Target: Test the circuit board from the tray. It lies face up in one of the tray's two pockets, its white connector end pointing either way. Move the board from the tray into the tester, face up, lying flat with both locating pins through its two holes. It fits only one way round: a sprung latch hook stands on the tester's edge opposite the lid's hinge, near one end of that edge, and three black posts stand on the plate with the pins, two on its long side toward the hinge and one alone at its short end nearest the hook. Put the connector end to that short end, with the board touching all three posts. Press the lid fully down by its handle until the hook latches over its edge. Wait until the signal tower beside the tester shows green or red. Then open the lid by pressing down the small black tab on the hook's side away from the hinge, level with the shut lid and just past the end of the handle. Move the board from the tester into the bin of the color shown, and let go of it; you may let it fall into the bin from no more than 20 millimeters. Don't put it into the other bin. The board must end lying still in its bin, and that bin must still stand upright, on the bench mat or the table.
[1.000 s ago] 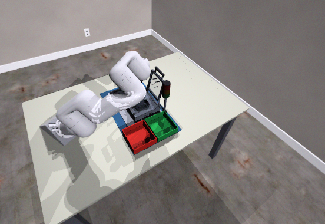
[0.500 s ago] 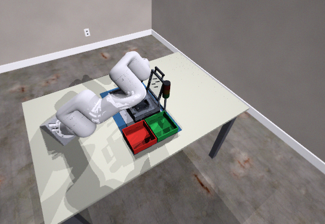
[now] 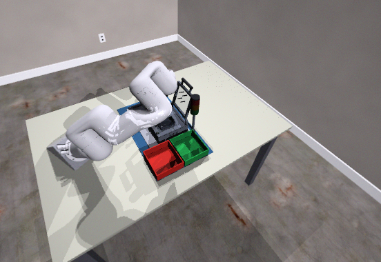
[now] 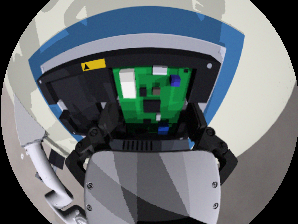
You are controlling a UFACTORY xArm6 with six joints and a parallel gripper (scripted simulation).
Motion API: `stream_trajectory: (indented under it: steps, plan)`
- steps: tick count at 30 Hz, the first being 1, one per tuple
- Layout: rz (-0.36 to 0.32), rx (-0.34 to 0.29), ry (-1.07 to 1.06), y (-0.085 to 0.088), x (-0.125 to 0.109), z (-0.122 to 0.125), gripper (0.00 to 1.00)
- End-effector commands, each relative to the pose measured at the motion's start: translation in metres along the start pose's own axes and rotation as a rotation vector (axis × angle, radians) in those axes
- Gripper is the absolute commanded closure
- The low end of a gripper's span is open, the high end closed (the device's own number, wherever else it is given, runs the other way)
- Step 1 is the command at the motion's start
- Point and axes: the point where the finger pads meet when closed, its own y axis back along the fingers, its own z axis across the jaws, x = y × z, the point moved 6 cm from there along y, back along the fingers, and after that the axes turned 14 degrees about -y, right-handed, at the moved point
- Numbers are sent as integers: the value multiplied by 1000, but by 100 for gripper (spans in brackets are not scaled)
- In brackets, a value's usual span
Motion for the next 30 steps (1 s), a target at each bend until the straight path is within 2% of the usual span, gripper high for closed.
stream_trajectory:
  steps: [1,7,8,21,22,30]
  plan:
    - [3,-2,-1,0,1,1,0]
    - [3,-2,-1,0,1,1,0]
    - [3,-2,-1,0,1,1,5]
    - [3,-2,-1,0,1,1,5]
    - [3,-2,-1,0,1,1,11]
    - [3,-2,-1,0,1,1,11]
